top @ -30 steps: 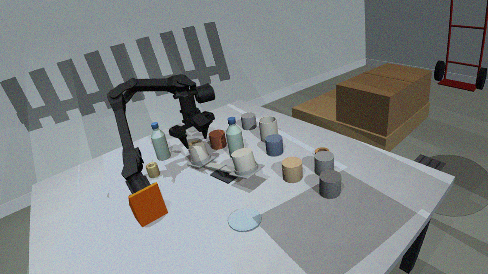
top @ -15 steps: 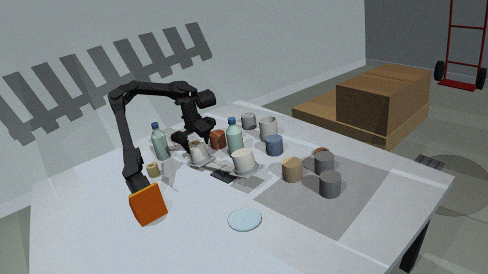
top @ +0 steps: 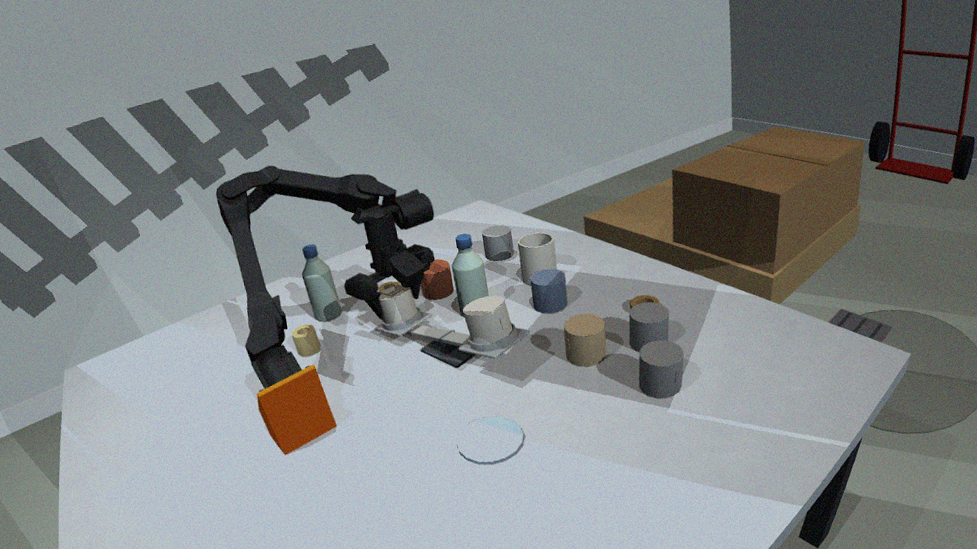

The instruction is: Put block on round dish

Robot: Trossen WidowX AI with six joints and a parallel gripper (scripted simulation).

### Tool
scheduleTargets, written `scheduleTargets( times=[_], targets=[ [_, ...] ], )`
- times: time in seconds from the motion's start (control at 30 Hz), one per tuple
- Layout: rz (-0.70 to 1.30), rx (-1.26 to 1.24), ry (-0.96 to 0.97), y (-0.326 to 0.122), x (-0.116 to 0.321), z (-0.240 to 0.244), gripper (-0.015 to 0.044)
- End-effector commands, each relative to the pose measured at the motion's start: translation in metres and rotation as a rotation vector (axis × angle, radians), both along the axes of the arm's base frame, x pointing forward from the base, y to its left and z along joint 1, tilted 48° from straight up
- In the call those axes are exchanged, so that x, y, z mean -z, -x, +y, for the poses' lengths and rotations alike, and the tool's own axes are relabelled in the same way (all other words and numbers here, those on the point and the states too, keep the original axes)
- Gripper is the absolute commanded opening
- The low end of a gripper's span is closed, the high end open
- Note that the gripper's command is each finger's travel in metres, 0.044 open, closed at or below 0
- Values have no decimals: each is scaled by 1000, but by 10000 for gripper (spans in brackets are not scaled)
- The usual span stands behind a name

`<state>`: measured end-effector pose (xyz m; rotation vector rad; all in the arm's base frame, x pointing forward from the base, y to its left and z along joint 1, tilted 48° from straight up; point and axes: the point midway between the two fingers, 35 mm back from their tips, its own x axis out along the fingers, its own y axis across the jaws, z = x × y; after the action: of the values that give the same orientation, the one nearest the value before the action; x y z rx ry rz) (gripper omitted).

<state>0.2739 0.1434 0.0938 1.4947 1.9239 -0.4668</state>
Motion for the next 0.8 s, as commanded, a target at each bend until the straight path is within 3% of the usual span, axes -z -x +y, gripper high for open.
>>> scheduleTargets(
  times=[0.0, 0.13, 0.23, 0.5, 0.77],
  targets=[
    [2, 1, -6, 2, 2, 4, 440],
    [2, 1, -7, 3, 5, 7, 440],
    [2, 1, -7, 3, 5, 7, 361],
    [2, 1, -7, 3, 5, 7, 308],
    [0, 3, -5, 1, 1, 3, 98]
  ],
)
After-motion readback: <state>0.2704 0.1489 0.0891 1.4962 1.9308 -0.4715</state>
